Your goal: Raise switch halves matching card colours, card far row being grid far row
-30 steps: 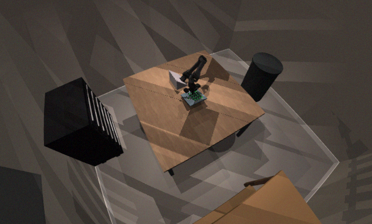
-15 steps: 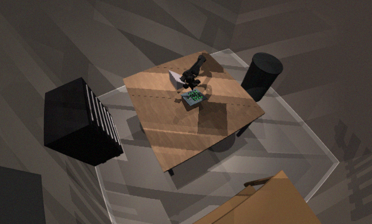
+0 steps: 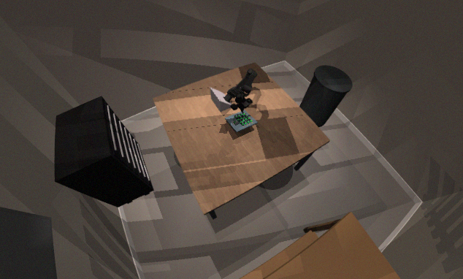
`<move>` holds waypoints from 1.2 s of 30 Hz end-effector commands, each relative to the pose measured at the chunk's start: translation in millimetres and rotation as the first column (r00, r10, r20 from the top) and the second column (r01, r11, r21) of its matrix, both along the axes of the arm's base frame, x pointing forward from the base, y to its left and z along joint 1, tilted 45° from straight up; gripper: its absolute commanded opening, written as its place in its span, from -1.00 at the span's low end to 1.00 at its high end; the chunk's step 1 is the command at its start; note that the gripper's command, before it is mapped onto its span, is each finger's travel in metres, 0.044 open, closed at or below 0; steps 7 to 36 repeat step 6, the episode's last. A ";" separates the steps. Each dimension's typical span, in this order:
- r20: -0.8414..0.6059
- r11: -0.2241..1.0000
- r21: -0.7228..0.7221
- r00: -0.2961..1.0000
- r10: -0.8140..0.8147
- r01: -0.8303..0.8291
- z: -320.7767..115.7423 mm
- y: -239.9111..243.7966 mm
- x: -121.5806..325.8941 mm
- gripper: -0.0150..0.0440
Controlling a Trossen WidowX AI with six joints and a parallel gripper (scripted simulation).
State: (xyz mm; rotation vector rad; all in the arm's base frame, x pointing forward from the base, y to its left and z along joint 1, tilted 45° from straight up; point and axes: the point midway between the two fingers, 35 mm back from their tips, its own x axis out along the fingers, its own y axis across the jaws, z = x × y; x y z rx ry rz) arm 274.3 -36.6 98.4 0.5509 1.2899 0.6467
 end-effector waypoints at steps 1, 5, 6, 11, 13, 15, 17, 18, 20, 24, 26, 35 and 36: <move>-0.009 1.000 0.009 1.000 -0.005 0.005 0.1 0.7 1.1 -0.49; -0.009 1.000 0.009 1.000 -0.005 0.005 0.1 0.7 1.1 -0.49; -0.009 1.000 0.009 1.000 -0.005 0.005 0.1 0.7 1.1 -0.49; -0.009 1.000 0.009 1.000 -0.005 0.005 0.1 0.7 1.1 -0.49; -0.009 1.000 0.009 1.000 -0.005 0.005 0.1 0.7 1.1 -0.49; -0.009 1.000 0.009 1.000 -0.005 0.005 0.1 0.7 1.1 -0.49; -0.009 1.000 0.009 1.000 -0.005 0.005 0.1 0.7 1.1 -0.49; -0.009 1.000 0.009 1.000 -0.005 0.005 0.1 0.7 1.1 -0.49; -0.009 1.000 0.009 1.000 -0.005 0.005 0.1 0.7 1.1 -0.49; -0.009 1.000 0.009 1.000 -0.005 0.005 0.1 0.7 1.1 -0.49; -0.009 1.000 0.009 1.000 -0.005 0.005 0.1 0.7 1.1 -0.49; -0.009 1.000 0.009 1.000 -0.005 0.005 0.1 0.7 1.1 -0.49; -0.009 1.000 0.009 1.000 -0.005 0.005 0.1 0.7 1.1 -0.49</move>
